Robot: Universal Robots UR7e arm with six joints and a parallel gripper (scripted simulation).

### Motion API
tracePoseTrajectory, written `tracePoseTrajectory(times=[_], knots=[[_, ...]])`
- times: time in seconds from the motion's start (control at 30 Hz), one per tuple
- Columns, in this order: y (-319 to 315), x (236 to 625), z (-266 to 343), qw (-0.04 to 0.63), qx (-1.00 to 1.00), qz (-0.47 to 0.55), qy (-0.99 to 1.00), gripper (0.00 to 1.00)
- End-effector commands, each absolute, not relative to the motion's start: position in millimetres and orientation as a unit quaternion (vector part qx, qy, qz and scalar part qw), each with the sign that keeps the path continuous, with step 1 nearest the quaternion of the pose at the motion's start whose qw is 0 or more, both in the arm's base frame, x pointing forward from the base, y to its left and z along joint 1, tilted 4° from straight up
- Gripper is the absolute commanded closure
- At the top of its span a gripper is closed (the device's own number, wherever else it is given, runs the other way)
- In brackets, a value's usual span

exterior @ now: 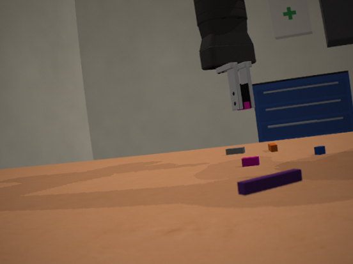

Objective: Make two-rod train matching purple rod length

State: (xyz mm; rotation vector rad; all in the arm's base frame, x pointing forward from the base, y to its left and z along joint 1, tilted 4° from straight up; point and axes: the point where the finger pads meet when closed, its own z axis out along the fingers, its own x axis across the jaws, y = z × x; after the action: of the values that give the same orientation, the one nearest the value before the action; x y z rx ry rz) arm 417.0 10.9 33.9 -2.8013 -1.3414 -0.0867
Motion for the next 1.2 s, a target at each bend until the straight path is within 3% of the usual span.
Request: tracePoseTrajectory(times=[0.0, 0.43, 1.17], knots=[[12, 419, 9, 0.017, -0.901, -0.029, -0.432, 0.76], [13, 420, -21, 0.017, -0.901, -0.029, -0.432, 0.76], [13, 420, -23, 0.017, -0.901, -0.029, -0.432, 0.76]])
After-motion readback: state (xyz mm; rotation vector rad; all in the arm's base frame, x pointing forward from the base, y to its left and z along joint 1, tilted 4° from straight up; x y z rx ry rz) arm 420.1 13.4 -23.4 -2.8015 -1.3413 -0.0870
